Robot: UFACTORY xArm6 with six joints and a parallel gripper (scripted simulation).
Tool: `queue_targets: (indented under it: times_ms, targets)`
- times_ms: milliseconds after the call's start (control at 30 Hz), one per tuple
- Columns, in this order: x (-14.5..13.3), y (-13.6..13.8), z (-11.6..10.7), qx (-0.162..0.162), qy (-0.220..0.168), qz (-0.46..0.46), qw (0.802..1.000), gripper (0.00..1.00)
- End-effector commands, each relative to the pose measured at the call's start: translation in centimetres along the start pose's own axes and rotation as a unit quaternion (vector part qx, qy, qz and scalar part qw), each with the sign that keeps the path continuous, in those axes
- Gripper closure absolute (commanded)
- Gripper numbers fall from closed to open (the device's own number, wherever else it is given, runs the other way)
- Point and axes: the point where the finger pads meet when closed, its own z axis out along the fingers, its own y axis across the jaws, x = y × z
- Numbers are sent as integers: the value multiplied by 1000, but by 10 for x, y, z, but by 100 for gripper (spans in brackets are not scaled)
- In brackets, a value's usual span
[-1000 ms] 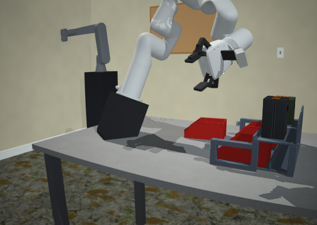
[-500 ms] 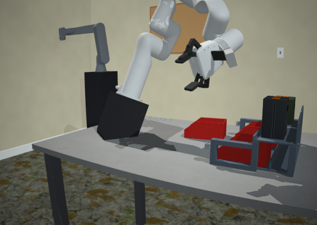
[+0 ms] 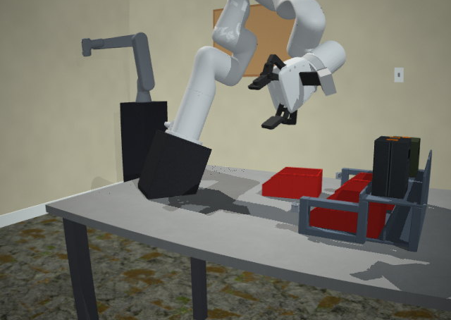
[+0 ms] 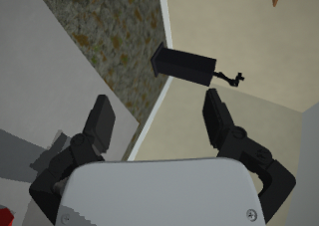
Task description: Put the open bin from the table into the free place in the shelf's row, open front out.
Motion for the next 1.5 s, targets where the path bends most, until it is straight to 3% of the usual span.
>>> queue_targets:
  times_ms: [0, 900, 1067, 1467]
  targets:
    - [5, 1, -2, 0, 1, 1, 1000, 0]
    - [10, 1, -4, 0, 1, 1, 1000, 0]
    - [-4, -36, -34, 33, -67, 107, 991, 0]
    - [-4, -36, -34, 33, -67, 107, 991, 0]
